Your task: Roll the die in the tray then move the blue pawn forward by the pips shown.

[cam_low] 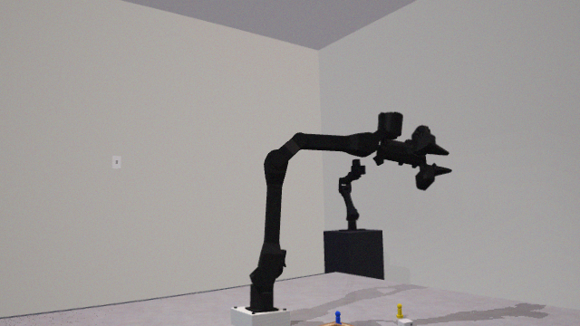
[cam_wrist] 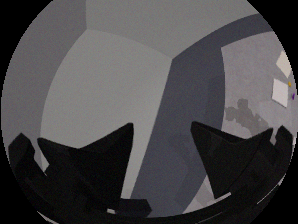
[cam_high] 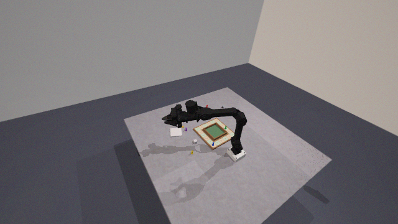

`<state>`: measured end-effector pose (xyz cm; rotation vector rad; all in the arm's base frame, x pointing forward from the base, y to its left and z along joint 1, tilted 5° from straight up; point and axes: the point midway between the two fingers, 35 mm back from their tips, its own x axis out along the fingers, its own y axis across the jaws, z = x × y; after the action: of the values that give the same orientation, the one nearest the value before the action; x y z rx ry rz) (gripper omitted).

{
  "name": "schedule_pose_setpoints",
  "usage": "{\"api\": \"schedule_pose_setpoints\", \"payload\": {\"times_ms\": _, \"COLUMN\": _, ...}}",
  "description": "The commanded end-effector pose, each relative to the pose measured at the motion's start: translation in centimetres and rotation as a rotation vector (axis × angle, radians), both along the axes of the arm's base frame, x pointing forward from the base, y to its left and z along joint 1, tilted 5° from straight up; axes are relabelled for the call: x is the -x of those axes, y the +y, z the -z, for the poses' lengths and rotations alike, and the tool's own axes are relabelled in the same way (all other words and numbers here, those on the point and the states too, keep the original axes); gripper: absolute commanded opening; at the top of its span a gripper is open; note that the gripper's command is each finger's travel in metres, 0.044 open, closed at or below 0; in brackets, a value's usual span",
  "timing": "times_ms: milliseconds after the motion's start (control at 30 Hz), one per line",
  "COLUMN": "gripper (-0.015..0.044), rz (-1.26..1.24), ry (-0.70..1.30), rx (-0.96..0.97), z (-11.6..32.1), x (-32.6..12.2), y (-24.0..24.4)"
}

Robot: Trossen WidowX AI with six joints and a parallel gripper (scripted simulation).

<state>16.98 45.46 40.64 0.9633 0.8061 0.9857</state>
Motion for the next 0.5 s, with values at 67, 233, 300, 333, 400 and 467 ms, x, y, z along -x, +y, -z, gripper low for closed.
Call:
{"api": "schedule_pose_setpoints", "payload": {"times_ms": 67, "gripper": 0.0275, "rz": 0.063, "ry": 0.074, "rx": 0.314, "z": 9.6, "x": -4.5, "y": -1.5}}
{"api": "schedule_pose_setpoints", "payload": {"times_ms": 233, "gripper": 0.0275, "rz": 0.103, "ry": 0.169, "rx": 0.564, "z": 16.9, "x": -7.2, "y": -4.8}}
{"api": "schedule_pose_setpoints", "payload": {"times_ms": 300, "gripper": 0.0275, "rz": 0.114, "ry": 0.218, "rx": 0.666, "z": 19.7, "x": -8.0, "y": -6.6}}
{"api": "schedule_pose_setpoints", "payload": {"times_ms": 333, "gripper": 0.0275, "rz": 0.119, "ry": 0.245, "rx": 0.717, "z": 21.1, "x": -8.3, "y": -7.6}}
{"api": "schedule_pose_setpoints", "payload": {"times_ms": 400, "gripper": 0.0275, "rz": 0.125, "ry": 0.303, "rx": 0.816, "z": 23.7, "x": -8.8, "y": -9.7}}
{"api": "schedule_pose_setpoints", "payload": {"times_ms": 467, "gripper": 0.0275, "rz": 0.127, "ry": 0.367, "rx": 0.911, "z": 26.0, "x": -9.0, "y": -12.0}}
